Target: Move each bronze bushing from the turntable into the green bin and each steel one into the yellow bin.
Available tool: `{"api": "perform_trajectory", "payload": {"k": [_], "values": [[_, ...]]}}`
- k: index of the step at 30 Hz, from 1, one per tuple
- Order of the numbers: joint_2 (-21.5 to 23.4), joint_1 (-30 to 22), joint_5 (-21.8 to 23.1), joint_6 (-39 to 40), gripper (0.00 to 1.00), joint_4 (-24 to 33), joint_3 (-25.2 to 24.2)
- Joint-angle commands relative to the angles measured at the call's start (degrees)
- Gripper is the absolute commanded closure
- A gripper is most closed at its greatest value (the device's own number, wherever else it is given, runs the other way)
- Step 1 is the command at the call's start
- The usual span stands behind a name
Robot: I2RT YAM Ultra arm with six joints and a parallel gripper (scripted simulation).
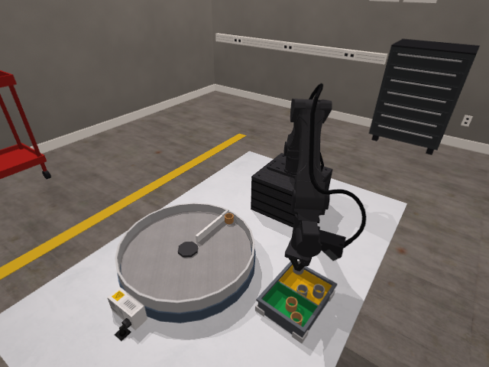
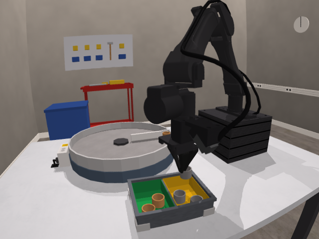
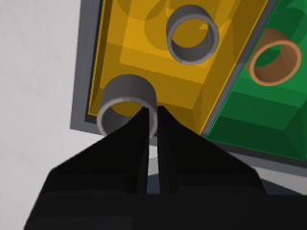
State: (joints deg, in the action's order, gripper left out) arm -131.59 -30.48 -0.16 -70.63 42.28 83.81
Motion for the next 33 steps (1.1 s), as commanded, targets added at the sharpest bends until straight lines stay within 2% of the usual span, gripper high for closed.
{"api": "perform_trajectory", "payload": {"k": [1, 21, 33], "values": [[1.2, 0.1, 0.0, 0.2, 1.00, 0.2, 1.0], [0.0, 0.1, 0.0, 0.1, 1.00, -0.5, -0.4], [-3.1, 0.3, 0.0, 0.0, 1.00, -4.4, -1.1]]}}
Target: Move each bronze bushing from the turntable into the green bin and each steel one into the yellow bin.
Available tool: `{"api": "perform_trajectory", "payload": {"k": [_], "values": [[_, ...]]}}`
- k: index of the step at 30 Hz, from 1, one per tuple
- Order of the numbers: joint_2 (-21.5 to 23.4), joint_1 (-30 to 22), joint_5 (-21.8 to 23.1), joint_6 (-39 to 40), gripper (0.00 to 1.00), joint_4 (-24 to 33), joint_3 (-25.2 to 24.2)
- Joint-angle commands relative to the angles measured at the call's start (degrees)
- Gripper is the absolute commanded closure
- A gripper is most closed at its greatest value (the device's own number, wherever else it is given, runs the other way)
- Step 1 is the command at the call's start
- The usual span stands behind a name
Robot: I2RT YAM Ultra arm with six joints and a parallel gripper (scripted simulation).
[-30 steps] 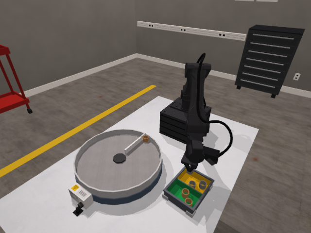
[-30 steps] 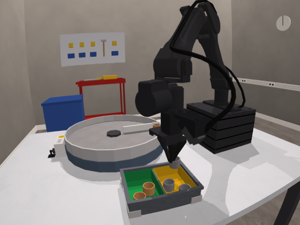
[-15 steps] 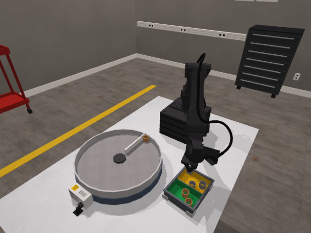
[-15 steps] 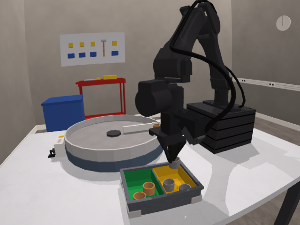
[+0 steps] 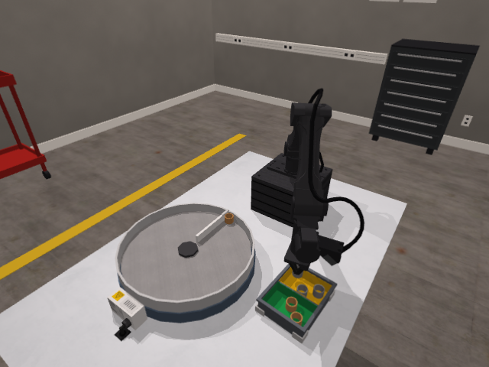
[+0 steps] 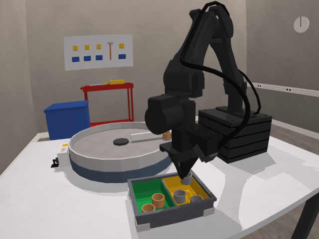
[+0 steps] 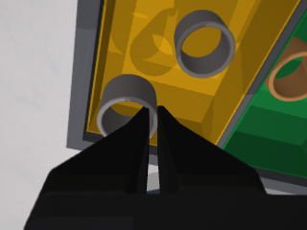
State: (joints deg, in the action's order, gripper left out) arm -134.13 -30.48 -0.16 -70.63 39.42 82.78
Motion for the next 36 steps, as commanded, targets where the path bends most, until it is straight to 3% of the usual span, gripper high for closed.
{"api": "perform_trajectory", "payload": {"k": [1, 4, 5, 8, 14, 36], "values": [[-0.8, 0.3, 0.0, 0.0, 1.00, -1.9, 0.0], [-1.0, 0.3, 0.0, 0.0, 1.00, -2.2, -0.5], [0.7, 0.3, 0.0, 0.0, 1.00, -2.4, -1.0], [-1.9, 0.3, 0.0, -0.1, 1.00, -3.3, -0.5], [-2.8, 0.4, 0.0, -0.1, 1.00, -4.4, -0.6], [-2.4, 0.4, 0.0, -0.1, 1.00, -4.0, -1.0]]}}
